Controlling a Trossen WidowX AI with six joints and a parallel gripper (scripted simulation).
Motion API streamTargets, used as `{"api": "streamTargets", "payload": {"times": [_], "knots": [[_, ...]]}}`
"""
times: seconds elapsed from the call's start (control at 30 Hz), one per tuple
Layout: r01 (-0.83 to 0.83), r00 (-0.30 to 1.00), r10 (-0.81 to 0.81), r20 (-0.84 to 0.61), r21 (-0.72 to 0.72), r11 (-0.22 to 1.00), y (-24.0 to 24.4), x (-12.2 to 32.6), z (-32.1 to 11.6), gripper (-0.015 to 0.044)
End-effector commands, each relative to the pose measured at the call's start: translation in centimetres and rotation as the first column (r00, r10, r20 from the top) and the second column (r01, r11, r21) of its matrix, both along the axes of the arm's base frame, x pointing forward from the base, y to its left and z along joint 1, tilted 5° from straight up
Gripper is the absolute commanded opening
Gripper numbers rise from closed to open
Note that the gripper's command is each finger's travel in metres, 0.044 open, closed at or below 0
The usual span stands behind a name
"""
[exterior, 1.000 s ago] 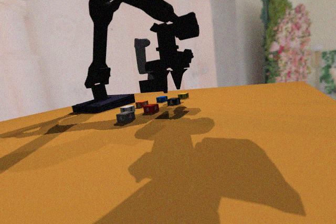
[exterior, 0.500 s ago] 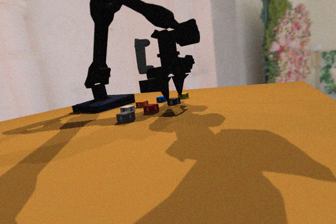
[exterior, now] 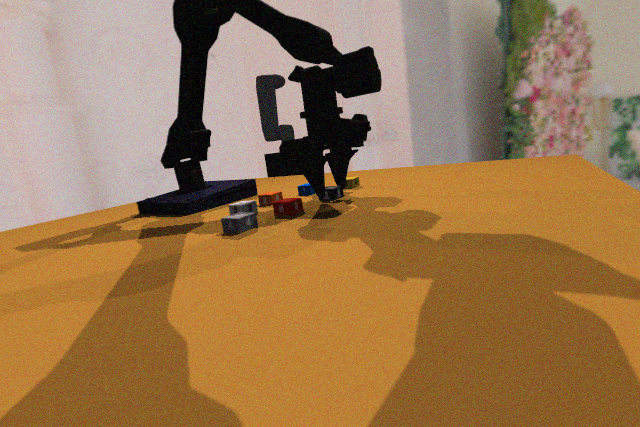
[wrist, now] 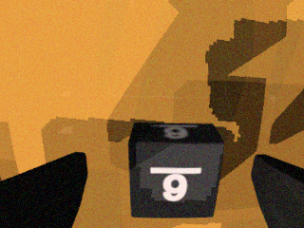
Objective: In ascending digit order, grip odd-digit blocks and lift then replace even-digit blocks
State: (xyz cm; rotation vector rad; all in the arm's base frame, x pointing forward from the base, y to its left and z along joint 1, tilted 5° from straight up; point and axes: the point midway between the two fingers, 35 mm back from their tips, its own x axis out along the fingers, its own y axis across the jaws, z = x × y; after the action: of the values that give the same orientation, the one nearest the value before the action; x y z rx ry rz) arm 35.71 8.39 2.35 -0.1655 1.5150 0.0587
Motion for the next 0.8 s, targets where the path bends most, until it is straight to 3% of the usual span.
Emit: {"api": "streamTargets", "payload": {"times": [0.0, 0.07, 0.77], "knots": [[-0.003, 1.0, 0.003, 0.001, -0.004, 1.0, -0.09, 0.03, -0.08, 0.0164], [-0.003, 1.0, 0.003, 0.001, -0.004, 1.0, -0.09, 0.03, -0.08, 0.012], [-0.003, 1.0, 0.003, 0.001, -0.004, 1.0, -0.09, 0.03, -0.08, 0.012]]}}
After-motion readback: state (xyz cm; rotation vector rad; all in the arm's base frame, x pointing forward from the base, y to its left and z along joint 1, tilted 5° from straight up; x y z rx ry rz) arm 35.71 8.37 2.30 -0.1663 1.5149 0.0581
